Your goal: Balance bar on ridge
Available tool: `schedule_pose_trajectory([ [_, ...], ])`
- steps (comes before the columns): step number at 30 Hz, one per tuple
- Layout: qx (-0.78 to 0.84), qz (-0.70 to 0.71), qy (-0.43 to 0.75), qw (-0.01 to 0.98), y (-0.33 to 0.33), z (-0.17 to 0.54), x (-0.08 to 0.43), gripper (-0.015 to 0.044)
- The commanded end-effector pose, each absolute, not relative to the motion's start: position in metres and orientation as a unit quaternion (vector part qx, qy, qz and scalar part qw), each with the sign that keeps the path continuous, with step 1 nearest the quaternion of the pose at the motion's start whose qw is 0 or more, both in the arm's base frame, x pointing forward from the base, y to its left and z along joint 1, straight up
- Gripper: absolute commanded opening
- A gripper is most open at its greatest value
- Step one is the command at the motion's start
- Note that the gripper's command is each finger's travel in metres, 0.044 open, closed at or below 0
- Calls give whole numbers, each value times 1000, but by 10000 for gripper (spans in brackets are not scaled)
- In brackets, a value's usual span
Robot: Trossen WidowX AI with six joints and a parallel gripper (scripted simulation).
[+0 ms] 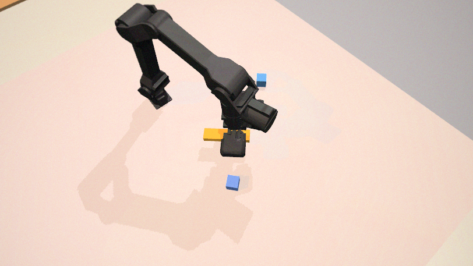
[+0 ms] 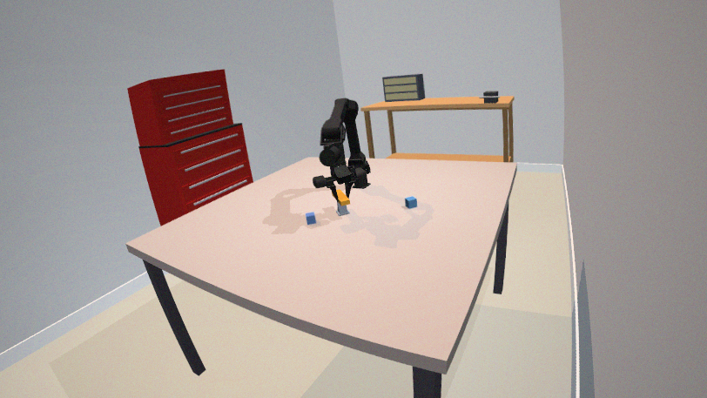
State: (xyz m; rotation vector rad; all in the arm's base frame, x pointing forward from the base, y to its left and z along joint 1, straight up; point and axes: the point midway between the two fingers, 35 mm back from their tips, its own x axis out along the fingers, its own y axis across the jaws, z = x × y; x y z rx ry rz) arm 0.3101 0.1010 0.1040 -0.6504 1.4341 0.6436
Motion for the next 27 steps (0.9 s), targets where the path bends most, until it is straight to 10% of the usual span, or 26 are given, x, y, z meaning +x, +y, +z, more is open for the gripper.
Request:
schedule_pose_trajectory([
  [1,-287,284,634,659,101,104,310,168],
  [27,-287,284,634,659,101,104,310,185],
])
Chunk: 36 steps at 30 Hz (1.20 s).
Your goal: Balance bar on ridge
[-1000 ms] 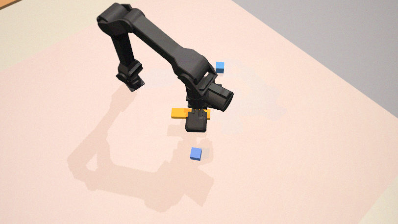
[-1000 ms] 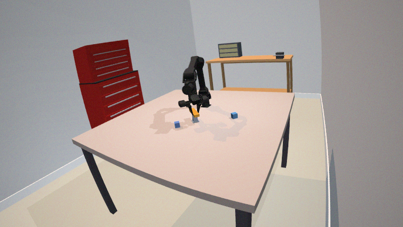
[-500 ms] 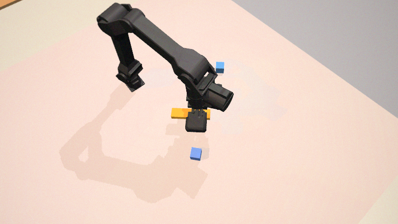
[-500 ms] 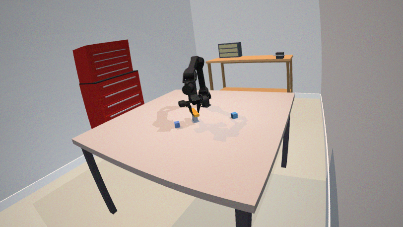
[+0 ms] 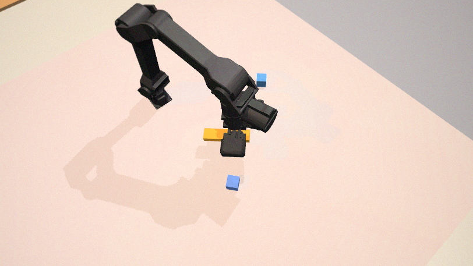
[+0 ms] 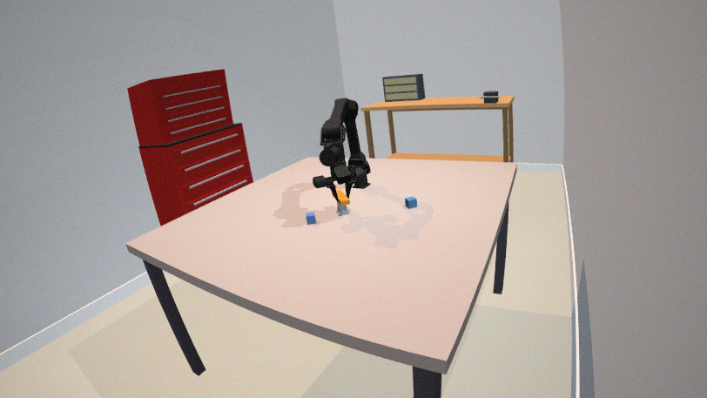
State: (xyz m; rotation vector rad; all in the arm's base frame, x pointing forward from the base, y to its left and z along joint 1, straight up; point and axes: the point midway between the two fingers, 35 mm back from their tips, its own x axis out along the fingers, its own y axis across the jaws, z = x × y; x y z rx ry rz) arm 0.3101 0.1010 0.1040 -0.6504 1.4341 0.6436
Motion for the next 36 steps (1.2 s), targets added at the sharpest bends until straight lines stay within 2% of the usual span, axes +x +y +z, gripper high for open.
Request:
schedule_pose_trajectory([
  [1,-287,284,634,659,101,104,310,185],
  [11,-287,284,634,659,101,104,310,185],
  [21,-287,284,634,659,101,104,310,440],
  [25,-287,284,634,659,101,111,311,440],
  [33,-287,284,634,660,100,197,308,440],
  [36,-287,284,634,660,100,204,307,440],
])
